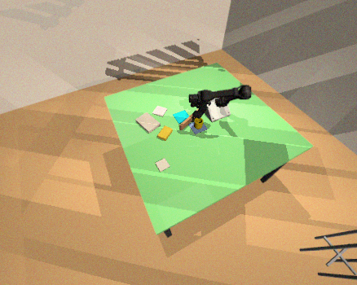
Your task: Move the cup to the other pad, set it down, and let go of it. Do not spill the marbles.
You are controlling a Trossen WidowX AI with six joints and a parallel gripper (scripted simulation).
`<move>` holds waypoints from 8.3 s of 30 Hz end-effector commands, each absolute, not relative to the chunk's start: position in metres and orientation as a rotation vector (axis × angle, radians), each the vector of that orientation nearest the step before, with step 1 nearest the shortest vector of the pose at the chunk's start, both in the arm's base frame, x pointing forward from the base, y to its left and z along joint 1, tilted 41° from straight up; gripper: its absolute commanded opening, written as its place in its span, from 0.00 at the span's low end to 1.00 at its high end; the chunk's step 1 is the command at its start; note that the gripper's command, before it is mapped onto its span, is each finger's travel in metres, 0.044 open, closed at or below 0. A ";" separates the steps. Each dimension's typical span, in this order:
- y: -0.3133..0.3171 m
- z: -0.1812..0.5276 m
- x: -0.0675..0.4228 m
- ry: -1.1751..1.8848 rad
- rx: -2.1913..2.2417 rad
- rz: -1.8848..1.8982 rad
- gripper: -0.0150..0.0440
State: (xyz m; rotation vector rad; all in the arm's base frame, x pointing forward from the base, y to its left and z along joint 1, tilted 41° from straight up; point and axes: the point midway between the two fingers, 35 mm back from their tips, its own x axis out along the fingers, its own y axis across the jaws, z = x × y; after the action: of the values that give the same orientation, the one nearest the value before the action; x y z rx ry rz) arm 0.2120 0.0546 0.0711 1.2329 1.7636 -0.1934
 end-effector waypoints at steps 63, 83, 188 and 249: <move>0.094 0.027 0.208 1.767 1.236 -0.191 0.28; 0.058 0.064 0.216 1.766 1.236 -0.201 0.25; -0.054 0.006 0.285 1.764 1.236 -0.199 0.25; -0.022 -0.067 0.293 1.763 1.237 -0.197 0.25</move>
State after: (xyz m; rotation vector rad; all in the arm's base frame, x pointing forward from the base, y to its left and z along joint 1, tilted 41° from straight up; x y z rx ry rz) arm 0.2953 -0.0276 -0.0607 1.2272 1.7564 -0.1938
